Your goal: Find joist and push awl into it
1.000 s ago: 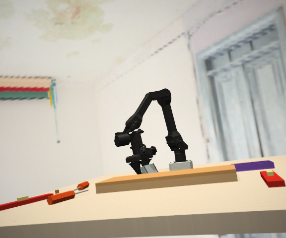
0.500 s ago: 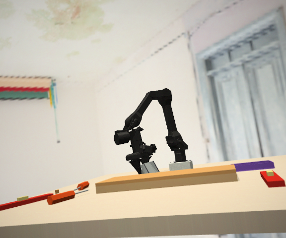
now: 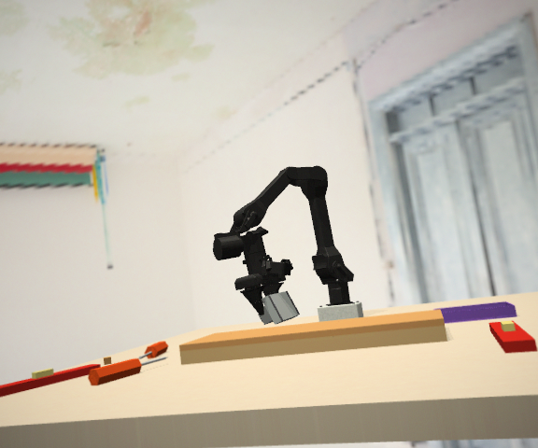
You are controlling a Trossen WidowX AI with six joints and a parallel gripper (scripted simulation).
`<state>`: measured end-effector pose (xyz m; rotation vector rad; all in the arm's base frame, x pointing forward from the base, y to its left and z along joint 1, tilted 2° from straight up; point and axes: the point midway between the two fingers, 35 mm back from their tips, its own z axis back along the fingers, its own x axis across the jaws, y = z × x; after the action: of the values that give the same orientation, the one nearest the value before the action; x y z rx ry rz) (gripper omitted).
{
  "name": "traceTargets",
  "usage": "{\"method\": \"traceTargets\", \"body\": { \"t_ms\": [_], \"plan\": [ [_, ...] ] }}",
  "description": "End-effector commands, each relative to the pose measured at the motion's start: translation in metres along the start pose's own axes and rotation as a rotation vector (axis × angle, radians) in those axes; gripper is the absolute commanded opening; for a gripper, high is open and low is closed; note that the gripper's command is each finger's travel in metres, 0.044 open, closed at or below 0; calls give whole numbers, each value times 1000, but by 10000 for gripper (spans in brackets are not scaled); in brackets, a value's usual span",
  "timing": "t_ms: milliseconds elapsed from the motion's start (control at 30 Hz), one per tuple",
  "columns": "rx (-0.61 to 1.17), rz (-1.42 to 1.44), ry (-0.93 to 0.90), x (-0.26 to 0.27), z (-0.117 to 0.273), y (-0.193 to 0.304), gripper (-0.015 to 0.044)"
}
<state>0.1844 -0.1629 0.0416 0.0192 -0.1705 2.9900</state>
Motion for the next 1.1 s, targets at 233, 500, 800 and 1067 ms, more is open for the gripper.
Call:
{"method": "traceTargets", "body": {
  "t_ms": [233, 500, 800, 1067],
  "plan": [
    [11, 4, 10, -1, 17, -1, 0],
    [58, 4, 4, 0, 15, -3, 0],
    [129, 2, 2, 0, 12, -5, 0],
    [170, 1, 1, 0, 11, -6, 0]
  ]
}}
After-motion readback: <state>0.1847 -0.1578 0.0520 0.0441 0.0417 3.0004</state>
